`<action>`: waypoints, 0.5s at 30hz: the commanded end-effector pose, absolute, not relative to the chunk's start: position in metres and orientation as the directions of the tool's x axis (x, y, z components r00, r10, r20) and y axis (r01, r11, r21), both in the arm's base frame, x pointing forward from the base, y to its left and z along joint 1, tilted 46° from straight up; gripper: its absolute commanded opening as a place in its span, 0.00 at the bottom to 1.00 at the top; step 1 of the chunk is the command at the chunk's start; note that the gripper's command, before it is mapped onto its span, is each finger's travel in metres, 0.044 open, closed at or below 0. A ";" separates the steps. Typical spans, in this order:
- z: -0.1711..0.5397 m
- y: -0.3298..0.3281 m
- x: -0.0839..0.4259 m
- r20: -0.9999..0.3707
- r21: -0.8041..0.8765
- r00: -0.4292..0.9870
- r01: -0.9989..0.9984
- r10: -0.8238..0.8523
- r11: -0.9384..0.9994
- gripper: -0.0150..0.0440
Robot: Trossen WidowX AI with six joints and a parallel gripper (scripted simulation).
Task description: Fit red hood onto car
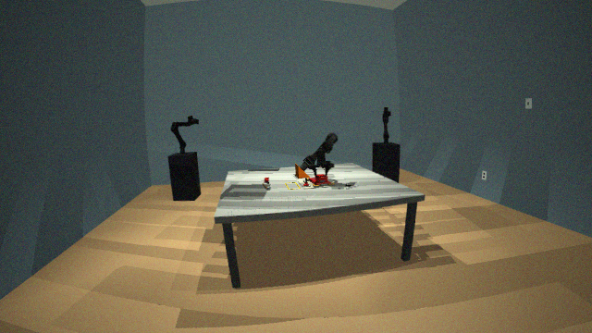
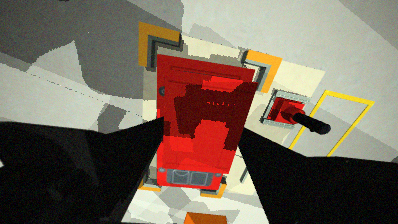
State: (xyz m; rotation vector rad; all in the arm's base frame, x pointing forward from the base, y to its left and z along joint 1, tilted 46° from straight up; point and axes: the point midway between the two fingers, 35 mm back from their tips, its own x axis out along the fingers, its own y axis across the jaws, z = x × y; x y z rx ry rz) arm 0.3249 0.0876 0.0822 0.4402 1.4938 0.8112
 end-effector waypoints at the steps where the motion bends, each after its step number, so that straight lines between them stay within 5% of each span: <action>1: 0.082 0.089 0.325 -0.696 0.714 -0.107 -0.199 0.710 0.671 0.25; 15: 0.078 0.093 0.325 -0.696 0.714 -0.107 -0.199 0.710 0.671 0.25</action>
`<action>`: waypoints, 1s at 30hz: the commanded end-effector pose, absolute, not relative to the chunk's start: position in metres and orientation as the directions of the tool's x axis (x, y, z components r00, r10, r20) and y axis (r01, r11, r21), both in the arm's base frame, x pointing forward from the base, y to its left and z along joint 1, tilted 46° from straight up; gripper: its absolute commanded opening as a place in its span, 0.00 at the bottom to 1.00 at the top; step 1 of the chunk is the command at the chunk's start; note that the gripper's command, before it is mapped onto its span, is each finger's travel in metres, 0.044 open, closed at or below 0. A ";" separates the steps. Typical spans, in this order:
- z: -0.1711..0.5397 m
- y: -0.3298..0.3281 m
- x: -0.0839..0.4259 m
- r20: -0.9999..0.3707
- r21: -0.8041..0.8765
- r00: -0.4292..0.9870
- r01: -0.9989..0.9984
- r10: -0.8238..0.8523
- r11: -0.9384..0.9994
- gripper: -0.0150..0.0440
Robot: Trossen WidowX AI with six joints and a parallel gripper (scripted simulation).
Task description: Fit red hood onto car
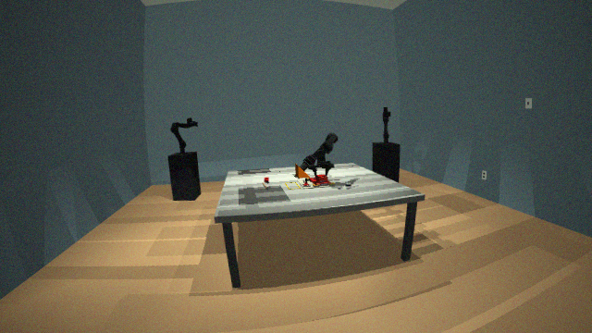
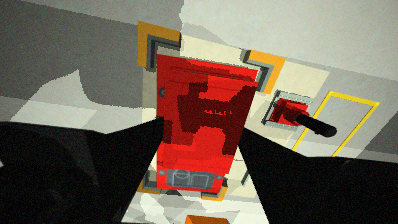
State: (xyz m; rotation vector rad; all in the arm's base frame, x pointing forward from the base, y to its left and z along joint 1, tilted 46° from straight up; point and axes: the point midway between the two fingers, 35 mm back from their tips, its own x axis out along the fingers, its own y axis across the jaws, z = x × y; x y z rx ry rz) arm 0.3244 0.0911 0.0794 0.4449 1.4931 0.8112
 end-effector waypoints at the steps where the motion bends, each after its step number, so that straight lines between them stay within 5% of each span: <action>1: 0.078 0.093 0.325 -0.696 0.714 -0.107 -0.199 0.710 0.671 0.25; 30: 0.073 0.098 0.323 -0.697 0.714 -0.109 -0.201 0.709 0.671 0.25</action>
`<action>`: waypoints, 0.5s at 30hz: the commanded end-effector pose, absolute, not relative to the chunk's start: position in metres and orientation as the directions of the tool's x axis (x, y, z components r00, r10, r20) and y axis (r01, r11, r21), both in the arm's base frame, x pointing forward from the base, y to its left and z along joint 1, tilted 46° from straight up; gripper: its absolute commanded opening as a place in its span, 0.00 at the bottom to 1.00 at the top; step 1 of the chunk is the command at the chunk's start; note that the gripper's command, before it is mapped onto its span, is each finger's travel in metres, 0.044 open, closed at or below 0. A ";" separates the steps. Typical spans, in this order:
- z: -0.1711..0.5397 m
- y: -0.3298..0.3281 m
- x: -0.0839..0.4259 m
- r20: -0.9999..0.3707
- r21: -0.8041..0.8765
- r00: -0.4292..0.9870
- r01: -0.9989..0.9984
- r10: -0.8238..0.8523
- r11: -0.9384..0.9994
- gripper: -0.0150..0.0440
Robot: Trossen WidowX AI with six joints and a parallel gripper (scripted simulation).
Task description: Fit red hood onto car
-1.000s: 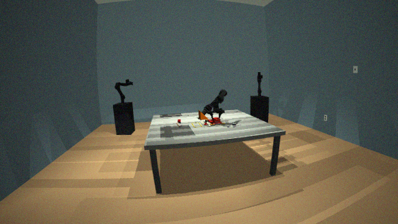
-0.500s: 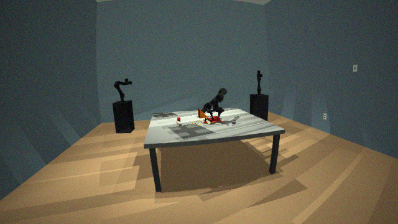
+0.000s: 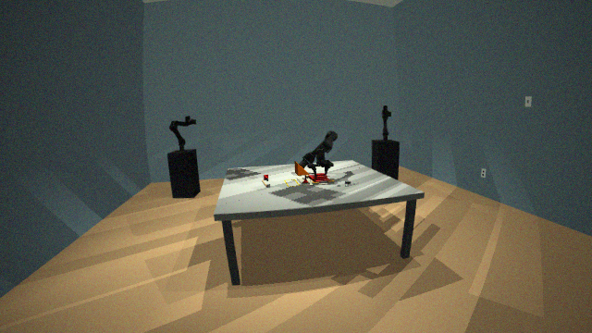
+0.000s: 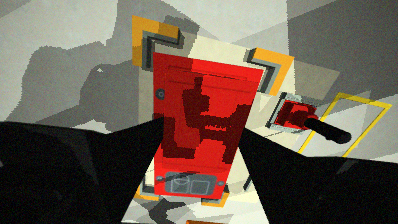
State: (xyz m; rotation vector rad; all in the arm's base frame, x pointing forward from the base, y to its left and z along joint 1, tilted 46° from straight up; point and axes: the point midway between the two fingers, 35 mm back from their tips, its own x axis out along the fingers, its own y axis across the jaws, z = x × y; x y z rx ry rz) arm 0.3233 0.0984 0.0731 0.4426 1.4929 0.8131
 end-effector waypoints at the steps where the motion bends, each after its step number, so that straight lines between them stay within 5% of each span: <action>1: 0.073 0.098 0.323 -0.697 0.714 -0.110 -0.201 0.709 0.671 0.30; 15: 0.073 0.098 0.323 -0.697 0.714 -0.110 -0.201 0.709 0.671 0.92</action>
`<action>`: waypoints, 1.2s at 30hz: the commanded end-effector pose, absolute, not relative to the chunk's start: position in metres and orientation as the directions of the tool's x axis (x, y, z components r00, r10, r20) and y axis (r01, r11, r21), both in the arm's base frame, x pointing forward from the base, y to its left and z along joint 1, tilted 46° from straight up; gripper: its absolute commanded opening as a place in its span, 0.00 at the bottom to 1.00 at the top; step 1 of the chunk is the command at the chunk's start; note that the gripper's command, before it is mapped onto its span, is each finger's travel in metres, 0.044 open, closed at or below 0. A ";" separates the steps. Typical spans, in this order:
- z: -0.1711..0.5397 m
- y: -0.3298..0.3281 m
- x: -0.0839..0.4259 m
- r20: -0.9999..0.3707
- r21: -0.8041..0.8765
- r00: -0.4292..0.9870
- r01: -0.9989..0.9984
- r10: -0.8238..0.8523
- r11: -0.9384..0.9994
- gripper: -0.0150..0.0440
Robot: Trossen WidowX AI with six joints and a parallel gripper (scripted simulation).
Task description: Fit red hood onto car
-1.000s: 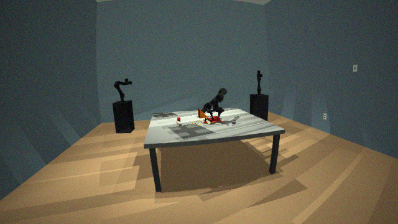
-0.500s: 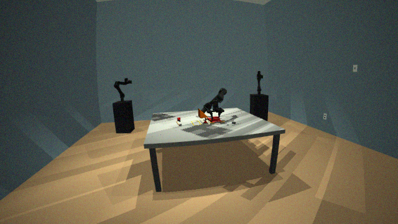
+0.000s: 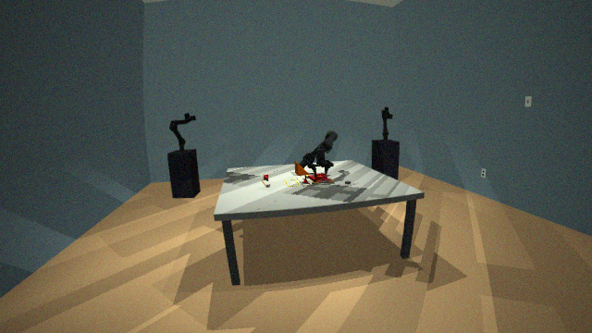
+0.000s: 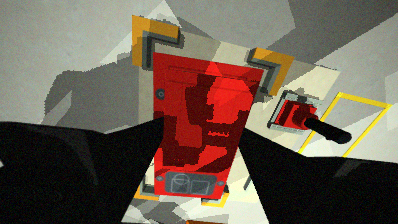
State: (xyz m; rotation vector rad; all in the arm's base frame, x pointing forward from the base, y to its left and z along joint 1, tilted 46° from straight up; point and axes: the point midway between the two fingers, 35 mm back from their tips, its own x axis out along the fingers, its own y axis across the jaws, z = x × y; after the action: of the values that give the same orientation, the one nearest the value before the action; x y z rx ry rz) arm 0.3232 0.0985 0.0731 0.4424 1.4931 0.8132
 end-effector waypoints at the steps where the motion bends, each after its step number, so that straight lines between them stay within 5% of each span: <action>1: 0.073 0.098 0.323 -0.697 0.714 -0.110 -0.201 0.709 0.671 0.97; 36: 0.122 0.048 0.331 -0.696 0.715 -0.106 -0.200 0.710 0.670 1.00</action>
State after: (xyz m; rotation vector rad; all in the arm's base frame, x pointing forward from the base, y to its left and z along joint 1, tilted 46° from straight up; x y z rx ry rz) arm 0.3307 0.0493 0.1218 0.4499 1.4878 0.8135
